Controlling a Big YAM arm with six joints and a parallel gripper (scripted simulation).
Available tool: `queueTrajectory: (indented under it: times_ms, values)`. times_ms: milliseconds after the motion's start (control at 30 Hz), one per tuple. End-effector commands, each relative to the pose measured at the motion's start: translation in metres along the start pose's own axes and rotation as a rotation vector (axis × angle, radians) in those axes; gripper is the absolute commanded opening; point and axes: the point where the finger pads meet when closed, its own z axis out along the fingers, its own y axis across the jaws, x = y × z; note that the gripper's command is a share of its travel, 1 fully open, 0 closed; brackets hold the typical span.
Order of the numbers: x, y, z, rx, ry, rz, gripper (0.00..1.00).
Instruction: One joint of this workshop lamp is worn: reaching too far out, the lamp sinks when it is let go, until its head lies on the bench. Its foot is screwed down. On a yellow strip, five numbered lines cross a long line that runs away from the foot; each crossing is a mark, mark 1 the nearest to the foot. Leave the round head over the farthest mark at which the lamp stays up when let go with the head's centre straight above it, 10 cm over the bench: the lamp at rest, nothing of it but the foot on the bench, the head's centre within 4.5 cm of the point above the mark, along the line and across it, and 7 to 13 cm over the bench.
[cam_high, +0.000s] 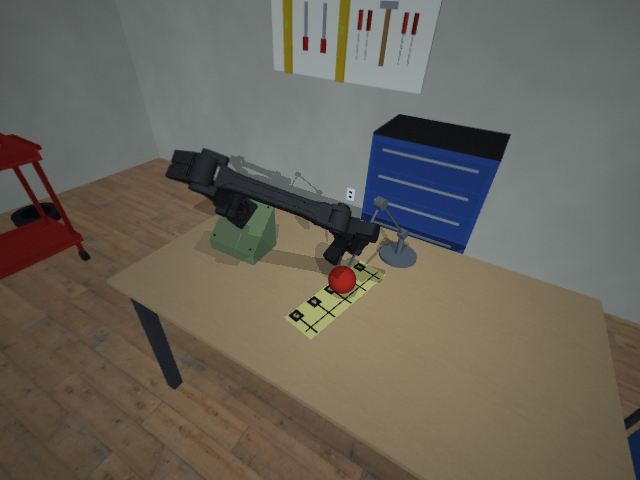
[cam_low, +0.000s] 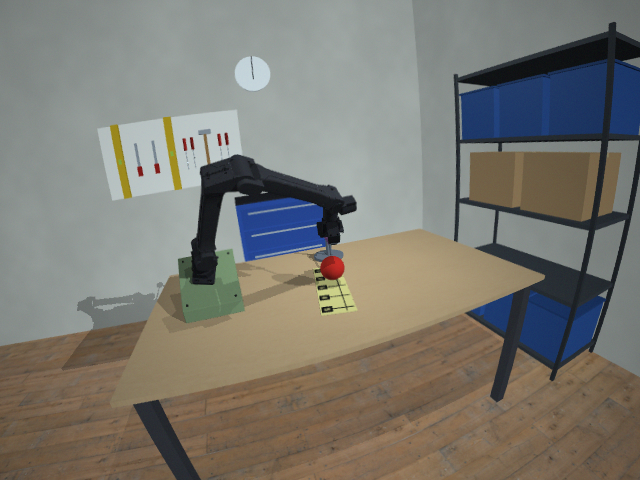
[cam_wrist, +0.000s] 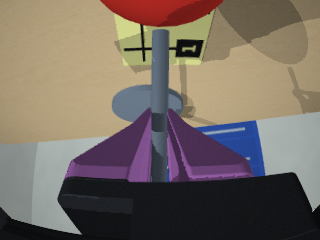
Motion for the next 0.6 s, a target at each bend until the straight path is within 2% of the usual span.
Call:
queueTrajectory:
  times_ms: [0, 233, 567]
  values:
    - [-0.035, 0.011, -0.021, -0.019, -0.015, -0.001, 0.00]
    - [-0.067, 0.018, -0.036, -0.024, -0.023, 0.000, 0.00]
    - [-0.097, 0.026, -0.051, -0.029, -0.030, 0.000, 0.00]
